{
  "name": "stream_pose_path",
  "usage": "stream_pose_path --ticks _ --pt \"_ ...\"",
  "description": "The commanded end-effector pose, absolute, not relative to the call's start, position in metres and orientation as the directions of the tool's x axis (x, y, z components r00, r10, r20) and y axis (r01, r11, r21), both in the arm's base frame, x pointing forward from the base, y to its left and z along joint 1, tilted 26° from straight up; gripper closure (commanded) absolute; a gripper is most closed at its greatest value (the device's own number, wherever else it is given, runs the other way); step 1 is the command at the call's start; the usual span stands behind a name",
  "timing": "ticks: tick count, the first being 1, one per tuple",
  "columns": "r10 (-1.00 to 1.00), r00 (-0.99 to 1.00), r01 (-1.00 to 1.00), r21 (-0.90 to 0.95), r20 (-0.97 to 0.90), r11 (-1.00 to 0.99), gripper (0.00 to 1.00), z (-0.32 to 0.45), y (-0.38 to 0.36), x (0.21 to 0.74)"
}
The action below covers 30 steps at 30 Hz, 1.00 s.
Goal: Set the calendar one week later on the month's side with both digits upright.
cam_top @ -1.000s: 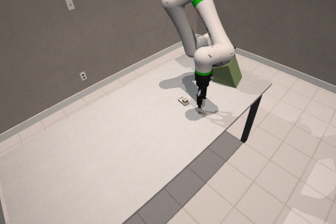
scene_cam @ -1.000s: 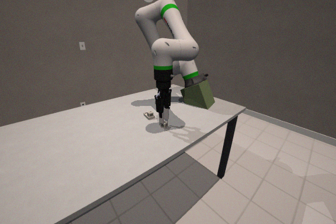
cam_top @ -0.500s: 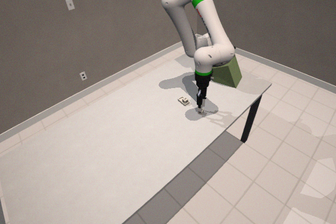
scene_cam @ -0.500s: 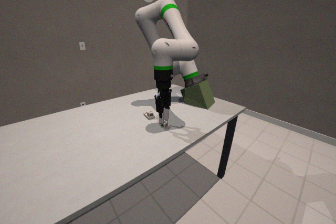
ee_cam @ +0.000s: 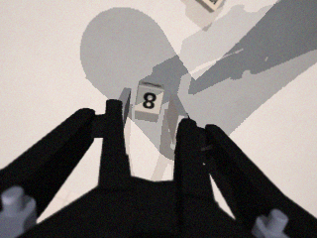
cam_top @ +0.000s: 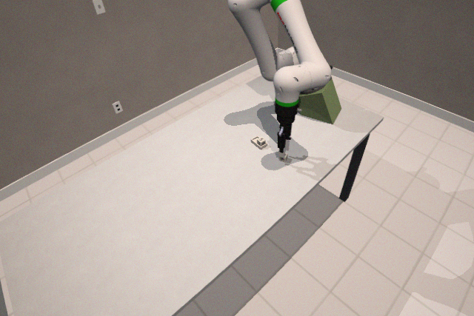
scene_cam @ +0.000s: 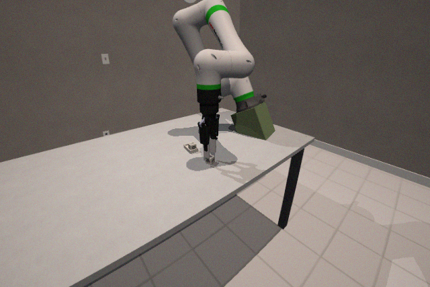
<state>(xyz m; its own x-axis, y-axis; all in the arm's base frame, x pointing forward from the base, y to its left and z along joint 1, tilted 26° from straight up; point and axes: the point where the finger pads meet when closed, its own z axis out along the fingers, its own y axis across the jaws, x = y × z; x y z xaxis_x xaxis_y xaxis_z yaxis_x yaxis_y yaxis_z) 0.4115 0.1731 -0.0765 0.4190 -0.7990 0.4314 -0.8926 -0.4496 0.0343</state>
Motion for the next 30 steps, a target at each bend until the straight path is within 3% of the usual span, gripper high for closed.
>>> stream_pose_path --ticks 1,30 --pt "-0.799 0.419 -0.893 0.034 0.431 -0.450 0.71 -0.076 0.173 0.412" --pt "-0.799 0.419 -0.893 0.034 0.431 -0.450 0.71 -0.043 0.188 0.405"
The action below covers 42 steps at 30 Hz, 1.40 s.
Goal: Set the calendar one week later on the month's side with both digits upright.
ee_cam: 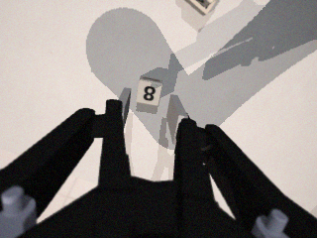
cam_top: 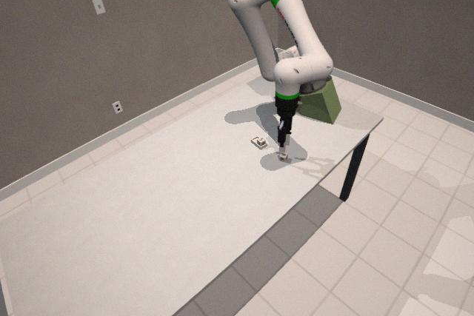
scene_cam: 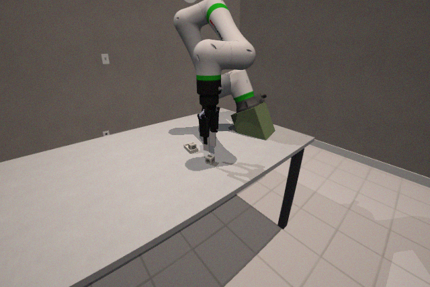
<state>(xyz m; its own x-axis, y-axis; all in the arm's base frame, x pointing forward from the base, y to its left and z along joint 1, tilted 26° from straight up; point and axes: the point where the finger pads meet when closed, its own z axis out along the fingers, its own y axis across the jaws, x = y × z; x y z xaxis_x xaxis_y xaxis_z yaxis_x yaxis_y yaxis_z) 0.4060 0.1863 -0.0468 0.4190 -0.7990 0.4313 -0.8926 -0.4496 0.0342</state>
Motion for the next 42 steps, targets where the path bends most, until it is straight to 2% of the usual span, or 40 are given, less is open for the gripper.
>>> stream_pose_path --ticks 1,8,19,42 --pt "-0.799 0.419 -0.893 0.034 0.431 -0.450 0.71 -0.0418 0.1886 0.4052" --pt "-0.793 0.417 -0.893 0.037 0.445 -0.449 0.71 -0.0411 0.1889 0.4046" --pt "-0.672 0.363 -0.893 0.035 0.646 -0.449 0.71 -0.0425 0.1915 0.4036" --pt "-0.481 0.274 -0.893 0.035 0.833 -0.449 0.71 -0.0497 0.1980 0.4001"
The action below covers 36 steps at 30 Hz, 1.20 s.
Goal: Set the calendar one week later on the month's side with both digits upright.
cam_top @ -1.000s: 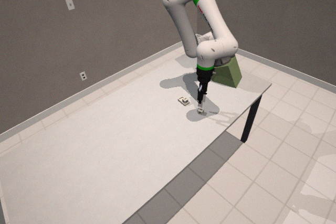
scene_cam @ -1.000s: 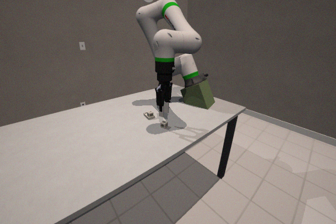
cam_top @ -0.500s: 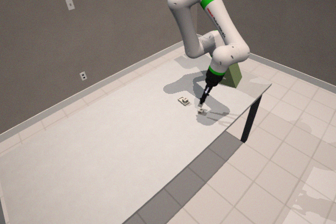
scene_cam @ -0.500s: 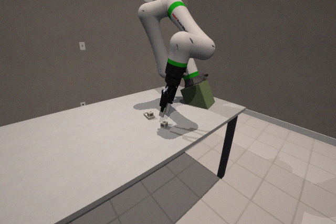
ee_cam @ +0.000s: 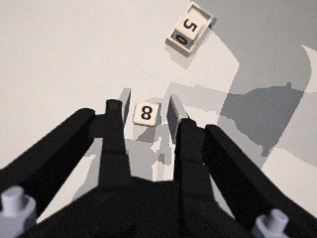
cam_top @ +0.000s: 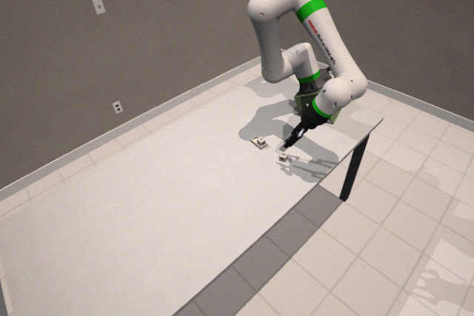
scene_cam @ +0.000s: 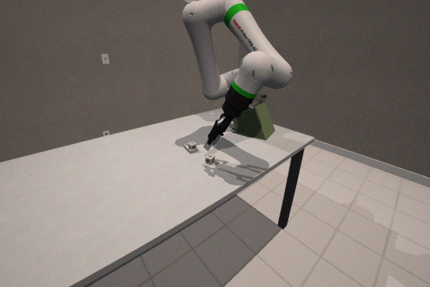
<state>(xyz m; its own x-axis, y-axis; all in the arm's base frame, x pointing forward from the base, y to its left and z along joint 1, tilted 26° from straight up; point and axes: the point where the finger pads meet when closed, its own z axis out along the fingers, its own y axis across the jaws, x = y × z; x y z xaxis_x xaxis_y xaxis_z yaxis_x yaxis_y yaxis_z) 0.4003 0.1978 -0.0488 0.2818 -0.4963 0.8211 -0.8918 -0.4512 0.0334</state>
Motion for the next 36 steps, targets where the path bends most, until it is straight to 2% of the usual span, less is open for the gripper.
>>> stream_pose_path --ticks 1,11,36 --pt "-0.467 0.268 -0.893 0.036 0.842 -0.448 0.71 -0.0500 0.1978 0.4001" --pt "-0.288 0.181 -0.893 0.034 0.940 -0.449 0.71 -0.0525 0.1994 0.3993" --pt "-0.283 0.178 -0.893 0.034 0.942 -0.450 0.71 -0.0579 0.1999 0.3989"
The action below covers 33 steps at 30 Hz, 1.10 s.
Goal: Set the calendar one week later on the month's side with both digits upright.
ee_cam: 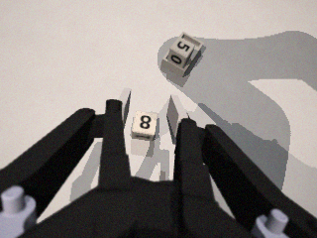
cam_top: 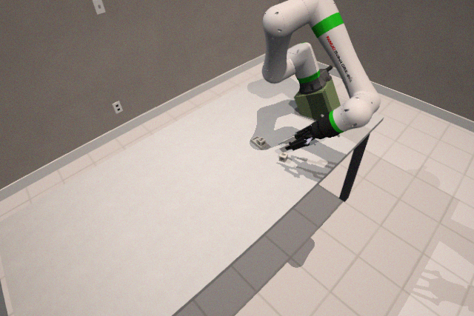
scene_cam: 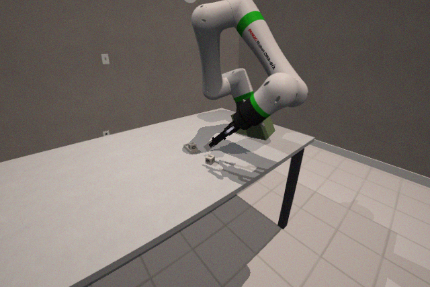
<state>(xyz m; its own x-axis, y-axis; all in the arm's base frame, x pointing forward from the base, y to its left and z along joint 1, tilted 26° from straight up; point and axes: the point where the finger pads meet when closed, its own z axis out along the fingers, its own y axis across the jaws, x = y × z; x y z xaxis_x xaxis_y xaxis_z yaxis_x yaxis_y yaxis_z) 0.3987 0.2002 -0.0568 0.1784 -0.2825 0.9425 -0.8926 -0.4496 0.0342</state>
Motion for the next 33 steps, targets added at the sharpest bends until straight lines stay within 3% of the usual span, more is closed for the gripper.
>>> stream_pose_path --ticks 1,33 --pt "-0.283 0.178 -0.893 0.034 0.942 -0.450 0.71 -0.059 0.200 0.399" --pt "-0.283 0.178 -0.893 0.034 0.942 -0.450 0.71 -0.100 0.181 0.407"
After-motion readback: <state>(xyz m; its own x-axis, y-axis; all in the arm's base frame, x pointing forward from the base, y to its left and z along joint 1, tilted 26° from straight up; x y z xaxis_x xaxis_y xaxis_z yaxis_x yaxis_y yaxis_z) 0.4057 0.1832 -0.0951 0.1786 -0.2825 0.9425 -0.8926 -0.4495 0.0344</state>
